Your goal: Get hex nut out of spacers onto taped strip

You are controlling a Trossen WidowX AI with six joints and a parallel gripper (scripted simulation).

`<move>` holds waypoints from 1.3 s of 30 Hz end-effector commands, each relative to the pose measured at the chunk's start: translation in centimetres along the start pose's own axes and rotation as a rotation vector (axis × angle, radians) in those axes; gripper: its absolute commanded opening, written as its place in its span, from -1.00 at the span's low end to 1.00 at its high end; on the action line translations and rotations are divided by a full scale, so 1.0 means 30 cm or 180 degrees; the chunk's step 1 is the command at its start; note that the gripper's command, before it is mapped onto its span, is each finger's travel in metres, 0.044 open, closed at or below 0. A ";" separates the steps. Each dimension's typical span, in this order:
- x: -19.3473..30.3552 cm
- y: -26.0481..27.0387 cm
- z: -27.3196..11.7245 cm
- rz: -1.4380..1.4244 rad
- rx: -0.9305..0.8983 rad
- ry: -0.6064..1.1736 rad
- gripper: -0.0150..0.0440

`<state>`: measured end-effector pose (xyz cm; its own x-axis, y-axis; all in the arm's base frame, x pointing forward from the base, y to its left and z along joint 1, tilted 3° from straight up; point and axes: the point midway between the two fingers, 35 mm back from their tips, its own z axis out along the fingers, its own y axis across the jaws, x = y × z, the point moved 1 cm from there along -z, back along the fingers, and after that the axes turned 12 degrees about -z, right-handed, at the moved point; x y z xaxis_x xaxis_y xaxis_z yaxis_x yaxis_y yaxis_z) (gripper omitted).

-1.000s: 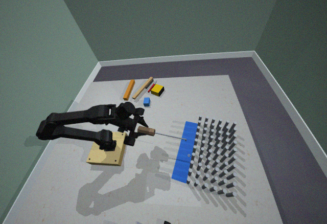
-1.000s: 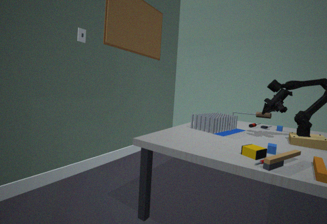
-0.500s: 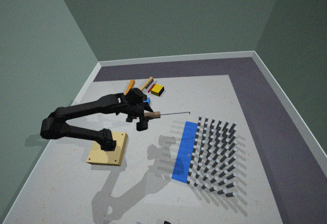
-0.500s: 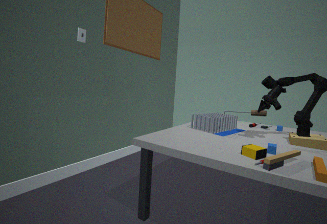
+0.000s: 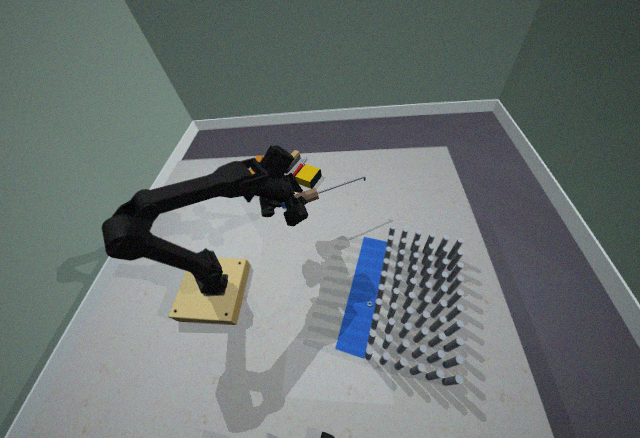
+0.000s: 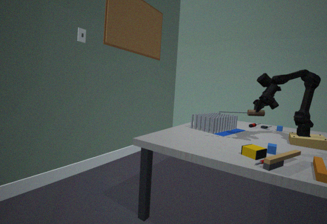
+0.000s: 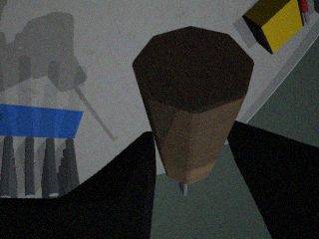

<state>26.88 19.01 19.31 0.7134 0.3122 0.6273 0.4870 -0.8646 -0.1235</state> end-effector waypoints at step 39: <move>0.053 -0.179 0.148 -0.0504 0.0383 -0.0012 -0.49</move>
<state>27.65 25.88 18.08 0.6268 0.4362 0.6456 0.6452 -0.7551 -0.1162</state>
